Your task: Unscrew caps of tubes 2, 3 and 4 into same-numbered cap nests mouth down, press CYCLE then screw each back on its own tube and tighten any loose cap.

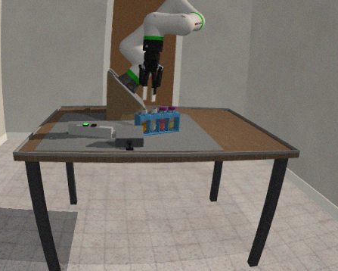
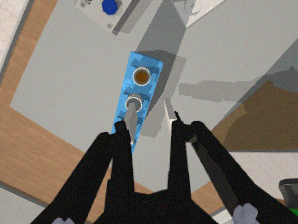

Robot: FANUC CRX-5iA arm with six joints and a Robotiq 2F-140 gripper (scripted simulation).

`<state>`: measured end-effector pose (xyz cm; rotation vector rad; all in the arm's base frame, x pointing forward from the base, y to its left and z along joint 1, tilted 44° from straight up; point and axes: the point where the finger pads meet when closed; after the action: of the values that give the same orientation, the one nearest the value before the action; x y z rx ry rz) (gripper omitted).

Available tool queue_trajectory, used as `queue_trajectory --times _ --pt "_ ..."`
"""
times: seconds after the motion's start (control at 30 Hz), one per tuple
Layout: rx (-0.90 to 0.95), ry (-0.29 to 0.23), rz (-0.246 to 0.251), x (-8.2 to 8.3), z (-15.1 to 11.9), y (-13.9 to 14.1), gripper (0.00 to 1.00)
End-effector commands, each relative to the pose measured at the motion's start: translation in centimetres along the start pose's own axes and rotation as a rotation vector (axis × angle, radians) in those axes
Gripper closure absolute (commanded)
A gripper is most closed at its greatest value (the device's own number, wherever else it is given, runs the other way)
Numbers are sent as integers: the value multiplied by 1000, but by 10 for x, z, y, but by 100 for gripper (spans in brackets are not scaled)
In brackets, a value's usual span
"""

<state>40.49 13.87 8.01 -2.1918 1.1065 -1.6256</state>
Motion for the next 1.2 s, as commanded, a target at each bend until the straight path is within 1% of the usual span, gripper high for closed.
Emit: queue_trajectory --times 0.0,0.07,0.17,0.2,0.23,0.3,0.33,0.57,0.63,1.13,1.17 --pt "223 -11 25 0 13 15 71" --pt "223 -11 25 0 13 15 71" --pt "458 -8 25 -1 29 35 71" --pt "473 -8 26 -1 34 42 71" --pt "473 -8 26 -1 34 42 71" --pt "473 -8 26 -1 44 55 71" --pt "473 -8 26 -1 44 55 71" --pt "473 -8 26 -3 79 101 71" --pt "473 -8 26 -3 79 101 71" --pt "473 -8 26 -6 156 200 71" --pt "473 -8 26 -6 156 200 71"
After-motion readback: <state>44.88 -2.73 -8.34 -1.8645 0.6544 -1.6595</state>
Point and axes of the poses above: the point where the finger pads meet when closed, its own x axis back along the fingers, its own y axis across the jaws, z = x × y, and after that the axes turned 7 degrees about x, right-handed
